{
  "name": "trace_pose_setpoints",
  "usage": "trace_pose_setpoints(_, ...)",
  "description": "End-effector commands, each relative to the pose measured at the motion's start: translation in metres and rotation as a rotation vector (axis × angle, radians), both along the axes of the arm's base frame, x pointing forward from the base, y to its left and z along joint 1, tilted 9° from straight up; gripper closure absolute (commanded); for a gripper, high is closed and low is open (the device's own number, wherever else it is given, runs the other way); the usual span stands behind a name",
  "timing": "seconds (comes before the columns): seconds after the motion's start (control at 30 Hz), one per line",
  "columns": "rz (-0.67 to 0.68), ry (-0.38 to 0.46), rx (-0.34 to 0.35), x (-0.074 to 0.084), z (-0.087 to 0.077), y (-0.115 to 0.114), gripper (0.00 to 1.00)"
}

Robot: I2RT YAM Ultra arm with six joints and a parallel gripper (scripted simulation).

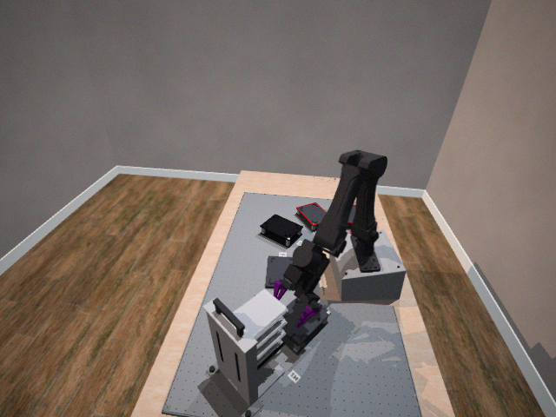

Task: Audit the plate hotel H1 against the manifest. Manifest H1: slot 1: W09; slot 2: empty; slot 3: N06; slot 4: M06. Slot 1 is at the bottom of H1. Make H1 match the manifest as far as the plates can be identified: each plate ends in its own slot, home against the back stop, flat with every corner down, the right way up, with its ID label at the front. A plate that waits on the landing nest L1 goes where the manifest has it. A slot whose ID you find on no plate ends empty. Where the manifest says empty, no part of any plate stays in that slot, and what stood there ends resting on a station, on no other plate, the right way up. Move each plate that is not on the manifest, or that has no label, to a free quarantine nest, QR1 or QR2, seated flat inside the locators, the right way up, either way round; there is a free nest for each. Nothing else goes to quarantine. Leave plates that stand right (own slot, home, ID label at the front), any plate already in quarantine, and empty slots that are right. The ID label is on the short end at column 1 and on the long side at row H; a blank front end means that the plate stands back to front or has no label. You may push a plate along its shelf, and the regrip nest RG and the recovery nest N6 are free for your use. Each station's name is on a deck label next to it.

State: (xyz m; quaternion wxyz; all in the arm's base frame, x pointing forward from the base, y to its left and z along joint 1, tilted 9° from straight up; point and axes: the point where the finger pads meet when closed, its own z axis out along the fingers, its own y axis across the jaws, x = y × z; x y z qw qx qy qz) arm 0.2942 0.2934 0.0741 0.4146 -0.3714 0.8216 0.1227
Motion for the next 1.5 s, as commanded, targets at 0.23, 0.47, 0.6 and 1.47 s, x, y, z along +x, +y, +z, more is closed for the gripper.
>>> trace_pose_setpoints(0.23,0.002,-0.020,0.020,0.012,0.012,0.013,0.00)
trace_pose_setpoints(0.47,0.002,-0.020,0.020,0.017,0.012,0.018,0.00)
trace_pose_setpoints(0.6,0.002,-0.020,0.020,0.020,0.013,0.022,0.00)
trace_pose_setpoints(1.47,0.002,-0.021,0.020,0.037,0.016,0.039,0.00)
